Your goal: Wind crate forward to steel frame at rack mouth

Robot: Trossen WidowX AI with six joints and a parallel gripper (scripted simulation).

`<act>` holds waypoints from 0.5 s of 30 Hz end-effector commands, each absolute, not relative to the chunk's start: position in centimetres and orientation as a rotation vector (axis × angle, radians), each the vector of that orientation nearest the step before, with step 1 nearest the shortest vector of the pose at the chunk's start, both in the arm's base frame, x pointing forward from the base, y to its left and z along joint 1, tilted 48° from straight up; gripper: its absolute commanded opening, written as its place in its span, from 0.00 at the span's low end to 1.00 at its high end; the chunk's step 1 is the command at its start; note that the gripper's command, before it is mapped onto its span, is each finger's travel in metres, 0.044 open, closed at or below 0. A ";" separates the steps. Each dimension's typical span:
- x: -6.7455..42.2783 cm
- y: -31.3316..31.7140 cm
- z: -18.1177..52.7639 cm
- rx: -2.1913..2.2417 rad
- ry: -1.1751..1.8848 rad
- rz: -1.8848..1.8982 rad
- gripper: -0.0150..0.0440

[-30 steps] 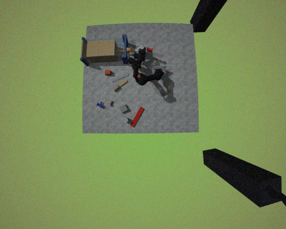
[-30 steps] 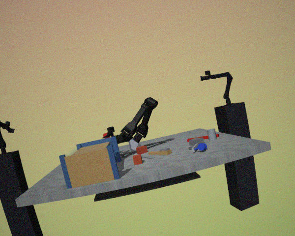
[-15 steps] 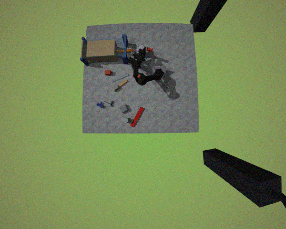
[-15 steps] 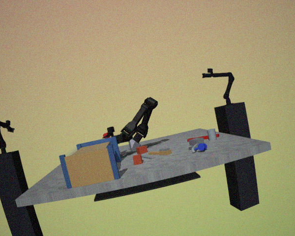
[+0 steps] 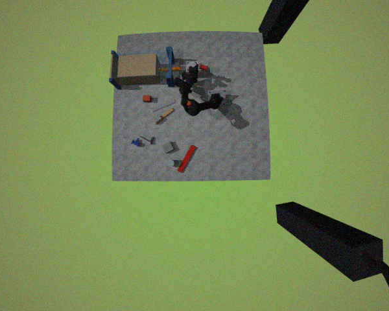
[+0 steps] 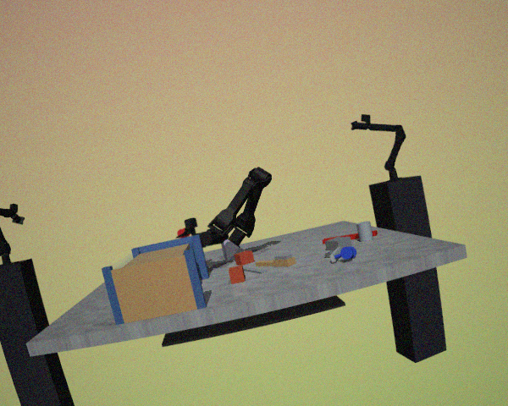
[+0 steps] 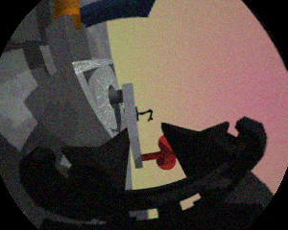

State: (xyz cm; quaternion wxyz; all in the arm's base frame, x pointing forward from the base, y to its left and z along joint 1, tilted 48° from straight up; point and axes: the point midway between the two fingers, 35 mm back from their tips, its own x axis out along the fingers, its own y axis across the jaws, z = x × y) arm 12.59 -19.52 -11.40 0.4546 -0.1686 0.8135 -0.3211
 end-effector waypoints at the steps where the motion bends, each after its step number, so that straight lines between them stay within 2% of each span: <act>1: 12.6 -19.4 -11.5 -0.407 2.007 -0.784 0.66; 15: 12.7 -19.3 -11.7 -0.416 2.007 -0.792 0.66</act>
